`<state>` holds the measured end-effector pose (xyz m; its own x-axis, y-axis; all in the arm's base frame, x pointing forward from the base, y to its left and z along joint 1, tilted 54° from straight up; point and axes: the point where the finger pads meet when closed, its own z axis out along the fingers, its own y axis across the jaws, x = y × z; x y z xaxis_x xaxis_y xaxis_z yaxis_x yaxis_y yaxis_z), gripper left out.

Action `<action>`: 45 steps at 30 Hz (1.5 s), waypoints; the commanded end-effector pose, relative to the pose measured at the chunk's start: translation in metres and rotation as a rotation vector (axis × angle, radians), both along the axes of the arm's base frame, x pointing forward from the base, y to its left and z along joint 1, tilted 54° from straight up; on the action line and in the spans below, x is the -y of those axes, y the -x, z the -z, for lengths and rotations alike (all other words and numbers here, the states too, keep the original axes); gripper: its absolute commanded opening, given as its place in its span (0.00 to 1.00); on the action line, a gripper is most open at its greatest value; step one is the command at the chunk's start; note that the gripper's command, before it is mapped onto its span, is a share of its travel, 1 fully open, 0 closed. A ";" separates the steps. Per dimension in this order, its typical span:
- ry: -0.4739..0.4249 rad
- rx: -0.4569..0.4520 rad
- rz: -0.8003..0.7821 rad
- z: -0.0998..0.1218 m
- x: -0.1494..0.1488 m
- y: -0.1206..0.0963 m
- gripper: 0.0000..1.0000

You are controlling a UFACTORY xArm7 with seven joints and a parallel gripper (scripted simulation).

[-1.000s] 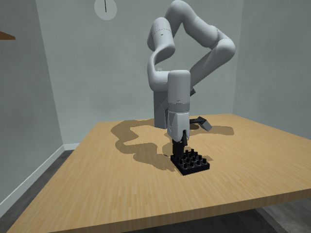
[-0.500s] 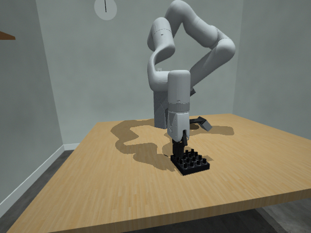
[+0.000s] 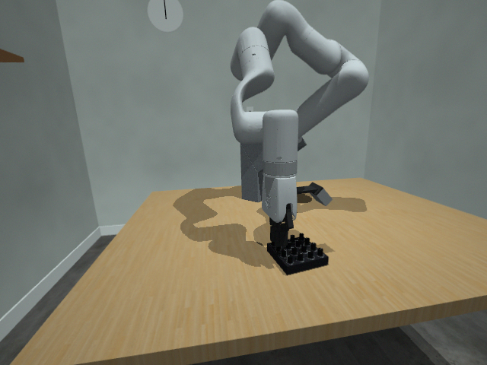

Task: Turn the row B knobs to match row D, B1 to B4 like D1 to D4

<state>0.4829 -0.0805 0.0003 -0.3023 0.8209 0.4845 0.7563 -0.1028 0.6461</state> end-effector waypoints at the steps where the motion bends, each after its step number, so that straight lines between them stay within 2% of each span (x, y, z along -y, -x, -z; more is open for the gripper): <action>1: 0.002 0.001 0.002 0.000 0.001 -0.001 0.19; 45: 0.002 0.001 0.002 0.006 -0.005 -0.007 0.19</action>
